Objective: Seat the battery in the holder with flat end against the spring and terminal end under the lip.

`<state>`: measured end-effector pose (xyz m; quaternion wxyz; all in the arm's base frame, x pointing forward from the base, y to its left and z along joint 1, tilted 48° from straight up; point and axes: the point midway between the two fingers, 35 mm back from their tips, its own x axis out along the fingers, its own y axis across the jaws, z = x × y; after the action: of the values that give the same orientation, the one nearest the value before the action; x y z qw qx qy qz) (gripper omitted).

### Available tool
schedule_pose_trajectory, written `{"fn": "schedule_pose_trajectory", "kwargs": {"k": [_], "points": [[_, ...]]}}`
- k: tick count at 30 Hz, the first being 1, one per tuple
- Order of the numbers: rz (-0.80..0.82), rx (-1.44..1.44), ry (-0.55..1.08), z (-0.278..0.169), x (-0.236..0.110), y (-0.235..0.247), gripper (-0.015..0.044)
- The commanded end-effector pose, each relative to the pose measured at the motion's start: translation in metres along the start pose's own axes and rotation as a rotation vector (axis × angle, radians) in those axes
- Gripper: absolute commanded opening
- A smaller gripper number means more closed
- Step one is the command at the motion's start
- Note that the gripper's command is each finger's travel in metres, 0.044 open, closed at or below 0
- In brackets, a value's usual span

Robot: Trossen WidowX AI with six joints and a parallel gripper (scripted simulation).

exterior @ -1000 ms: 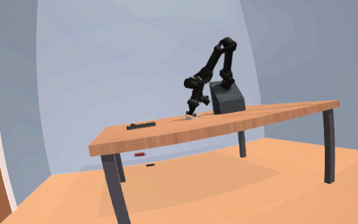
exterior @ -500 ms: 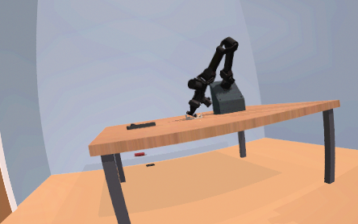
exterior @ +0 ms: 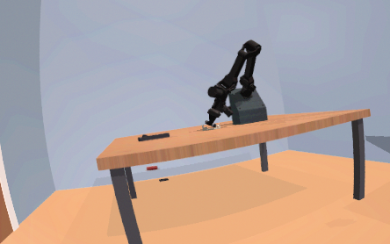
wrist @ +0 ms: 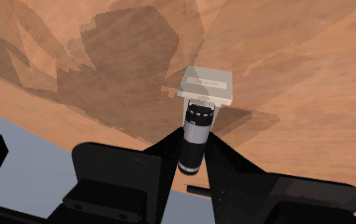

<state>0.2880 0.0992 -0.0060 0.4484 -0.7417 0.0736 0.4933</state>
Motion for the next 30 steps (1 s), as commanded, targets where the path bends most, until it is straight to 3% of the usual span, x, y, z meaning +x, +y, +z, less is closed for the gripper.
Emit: {"fn": "schedule_pose_trajectory", "kwargs": {"k": [1,30], "points": [[0.000,0.001,-0.004,0.005,-0.002,0.000,0.0063],[0.063,-0.041,-0.181,0.002,0.008,0.002,0.0063]]}}
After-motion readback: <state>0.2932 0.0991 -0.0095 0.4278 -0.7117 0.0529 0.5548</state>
